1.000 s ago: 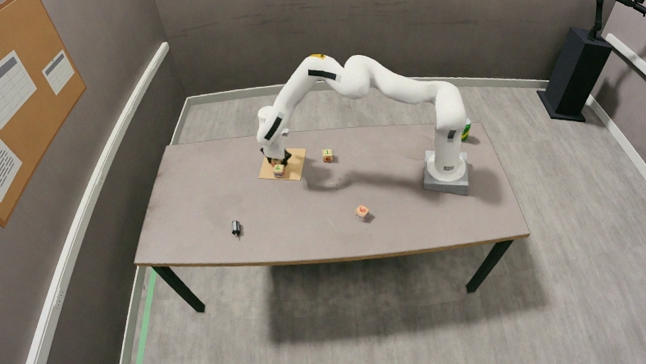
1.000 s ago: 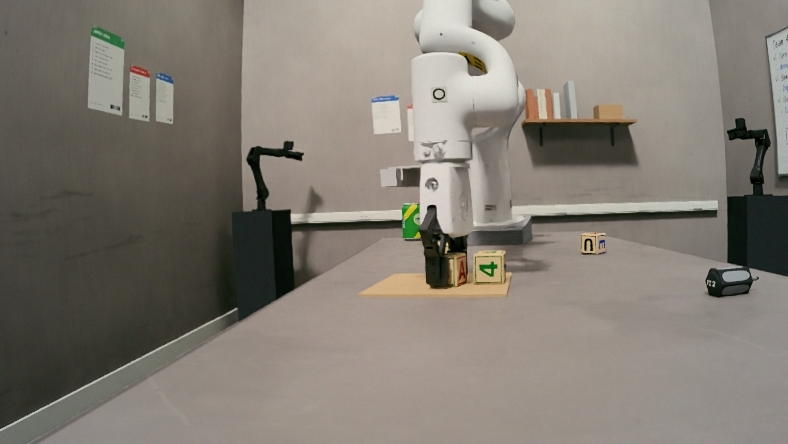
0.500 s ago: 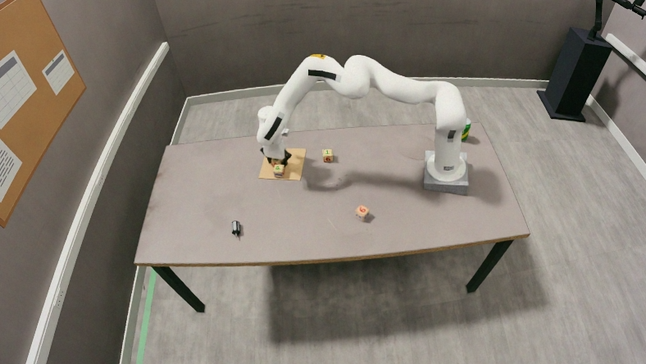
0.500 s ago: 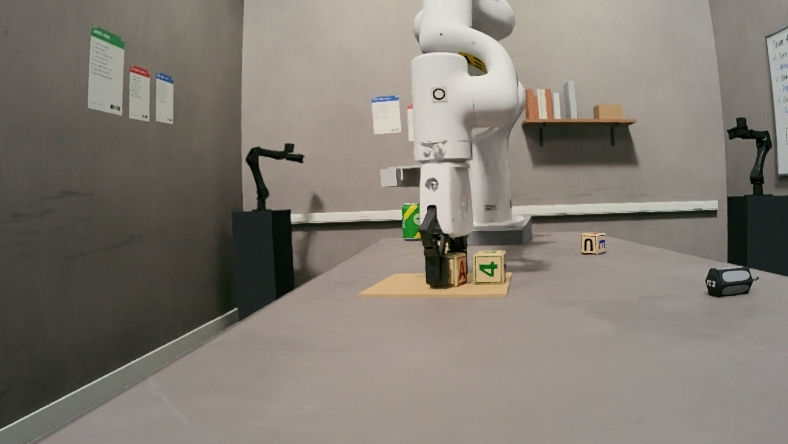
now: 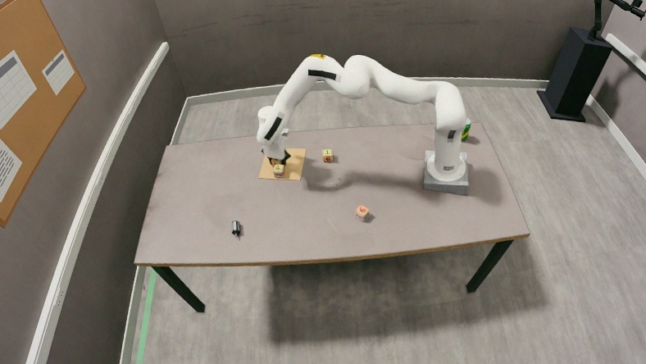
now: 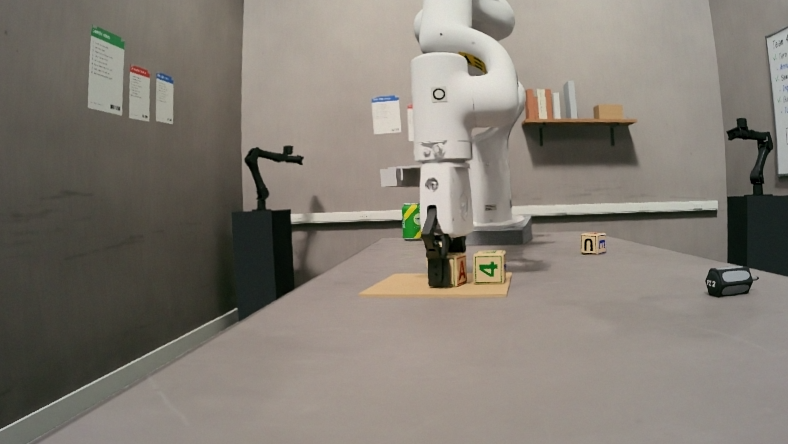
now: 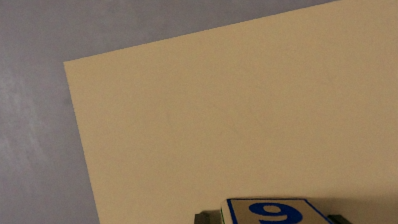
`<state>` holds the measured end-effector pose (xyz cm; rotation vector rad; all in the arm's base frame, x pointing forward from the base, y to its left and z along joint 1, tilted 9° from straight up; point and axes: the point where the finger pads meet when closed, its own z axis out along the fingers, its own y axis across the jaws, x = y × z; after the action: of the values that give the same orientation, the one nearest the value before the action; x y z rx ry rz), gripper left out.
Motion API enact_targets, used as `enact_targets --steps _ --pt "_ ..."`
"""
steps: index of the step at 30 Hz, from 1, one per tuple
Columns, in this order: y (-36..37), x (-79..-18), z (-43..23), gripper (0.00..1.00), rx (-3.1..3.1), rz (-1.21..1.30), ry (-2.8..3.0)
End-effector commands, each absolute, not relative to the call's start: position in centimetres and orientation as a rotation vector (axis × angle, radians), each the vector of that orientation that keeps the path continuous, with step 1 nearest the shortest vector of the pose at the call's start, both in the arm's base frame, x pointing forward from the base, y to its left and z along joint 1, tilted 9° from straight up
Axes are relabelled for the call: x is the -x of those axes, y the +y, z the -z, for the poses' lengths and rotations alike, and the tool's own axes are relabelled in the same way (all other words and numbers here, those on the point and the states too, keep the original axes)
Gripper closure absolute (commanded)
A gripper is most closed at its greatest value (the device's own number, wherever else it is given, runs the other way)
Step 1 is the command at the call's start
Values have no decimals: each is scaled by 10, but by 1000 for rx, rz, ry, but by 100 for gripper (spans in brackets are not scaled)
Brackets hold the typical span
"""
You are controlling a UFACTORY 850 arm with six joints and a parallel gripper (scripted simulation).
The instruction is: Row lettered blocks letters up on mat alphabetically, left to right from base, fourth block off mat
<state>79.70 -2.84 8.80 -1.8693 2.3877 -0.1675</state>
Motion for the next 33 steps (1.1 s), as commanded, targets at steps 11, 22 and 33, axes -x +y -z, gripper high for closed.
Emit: enact_targets --steps 11,22,33 --pt "-28 -798 -90 56 1868 170 2386" --pt "-28 -798 -90 56 1868 170 2386" --pt "-28 -798 -90 56 1868 170 2386"
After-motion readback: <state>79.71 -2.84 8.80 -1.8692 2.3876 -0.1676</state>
